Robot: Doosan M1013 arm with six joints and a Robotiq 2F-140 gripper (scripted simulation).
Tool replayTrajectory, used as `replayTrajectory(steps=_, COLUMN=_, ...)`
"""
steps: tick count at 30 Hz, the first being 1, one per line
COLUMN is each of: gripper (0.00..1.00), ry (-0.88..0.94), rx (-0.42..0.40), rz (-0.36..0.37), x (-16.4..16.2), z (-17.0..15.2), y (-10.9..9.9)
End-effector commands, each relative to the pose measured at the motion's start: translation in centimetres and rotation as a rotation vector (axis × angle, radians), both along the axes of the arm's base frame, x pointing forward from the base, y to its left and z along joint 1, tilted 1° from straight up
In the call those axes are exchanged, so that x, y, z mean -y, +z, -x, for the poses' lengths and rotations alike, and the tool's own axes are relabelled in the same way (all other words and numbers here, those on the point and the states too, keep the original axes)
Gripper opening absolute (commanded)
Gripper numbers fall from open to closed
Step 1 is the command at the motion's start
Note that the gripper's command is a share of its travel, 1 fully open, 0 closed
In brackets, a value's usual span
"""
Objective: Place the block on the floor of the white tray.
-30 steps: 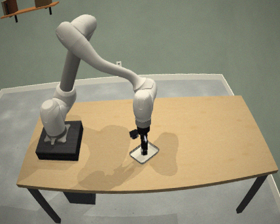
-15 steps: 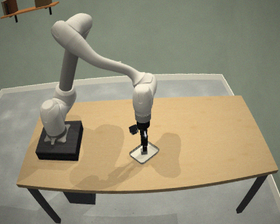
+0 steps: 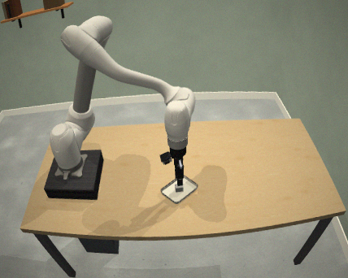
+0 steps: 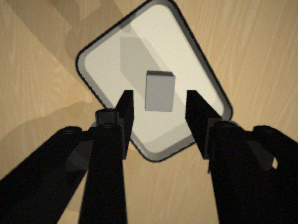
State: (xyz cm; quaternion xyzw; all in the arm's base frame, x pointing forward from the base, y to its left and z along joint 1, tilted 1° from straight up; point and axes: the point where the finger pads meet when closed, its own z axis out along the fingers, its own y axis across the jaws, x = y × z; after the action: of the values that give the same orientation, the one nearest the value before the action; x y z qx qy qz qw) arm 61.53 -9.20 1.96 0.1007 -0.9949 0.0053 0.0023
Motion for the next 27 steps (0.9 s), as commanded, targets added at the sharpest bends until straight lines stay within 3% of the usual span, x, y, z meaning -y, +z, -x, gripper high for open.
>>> replayTrajectory(steps=1, gripper=0.38, ry=0.000, rx=0.002, rz=0.000, x=0.0, z=-0.1, y=0.1)
replayTrajectory(steps=4, gripper=0.38, ry=0.000, rx=0.001, rz=0.000, x=-0.2, z=1.1, y=0.1)
replayTrajectory(steps=6, gripper=0.38, ry=0.000, rx=0.001, rz=0.000, x=-1.0, z=6.4, y=0.0)
replayTrajectory(steps=8, gripper=0.38, ry=0.000, rx=0.001, rz=0.000, x=-1.0, z=6.4, y=0.0)
replayTrajectory(steps=9, gripper=0.38, ry=0.000, rx=0.001, rz=0.000, x=-1.6, z=10.3, y=0.0)
replayTrajectory(steps=18, gripper=0.38, ry=0.000, rx=0.001, rz=0.000, x=-3.6, z=23.6, y=-0.1)
replayTrajectory(steps=27, gripper=0.38, ry=0.000, rx=0.001, rz=0.000, x=-3.6, z=23.6, y=-0.1)
